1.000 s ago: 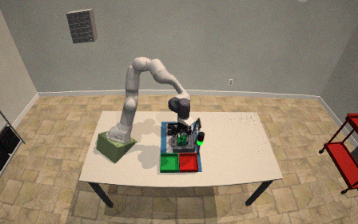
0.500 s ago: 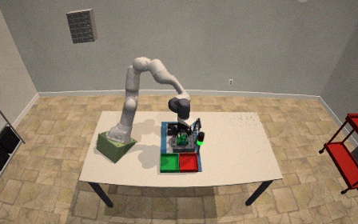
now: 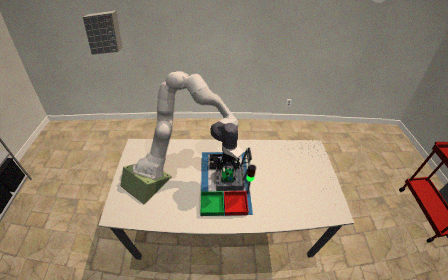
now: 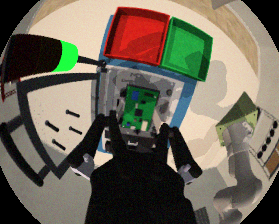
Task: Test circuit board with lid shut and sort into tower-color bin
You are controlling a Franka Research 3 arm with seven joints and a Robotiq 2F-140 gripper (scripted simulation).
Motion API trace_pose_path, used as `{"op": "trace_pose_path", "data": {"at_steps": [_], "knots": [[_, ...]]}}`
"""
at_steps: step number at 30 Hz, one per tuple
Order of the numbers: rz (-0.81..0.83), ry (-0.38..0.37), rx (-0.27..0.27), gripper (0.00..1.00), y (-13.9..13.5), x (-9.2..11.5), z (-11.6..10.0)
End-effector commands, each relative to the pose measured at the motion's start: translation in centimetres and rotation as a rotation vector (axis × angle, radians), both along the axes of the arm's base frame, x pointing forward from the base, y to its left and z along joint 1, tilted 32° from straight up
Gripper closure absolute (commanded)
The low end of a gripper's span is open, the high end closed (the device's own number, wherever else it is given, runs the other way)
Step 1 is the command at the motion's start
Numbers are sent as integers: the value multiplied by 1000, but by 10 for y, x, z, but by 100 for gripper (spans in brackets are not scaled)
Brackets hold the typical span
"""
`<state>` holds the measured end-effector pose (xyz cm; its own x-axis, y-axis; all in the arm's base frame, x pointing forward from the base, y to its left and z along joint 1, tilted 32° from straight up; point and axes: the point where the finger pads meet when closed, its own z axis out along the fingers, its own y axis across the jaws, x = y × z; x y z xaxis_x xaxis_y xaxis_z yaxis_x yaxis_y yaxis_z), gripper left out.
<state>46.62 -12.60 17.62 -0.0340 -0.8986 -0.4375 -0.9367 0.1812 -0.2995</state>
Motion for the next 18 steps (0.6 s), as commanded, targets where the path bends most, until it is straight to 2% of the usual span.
{"op": "trace_pose_path", "data": {"at_steps": [1,4,5,18], "knots": [[3,-1,-2,46,0,0,-2],[3,-1,-2,46,0,0,-2],[3,-1,-2,49,0,0,-2],[3,-1,-2,49,0,0,-2]]}}
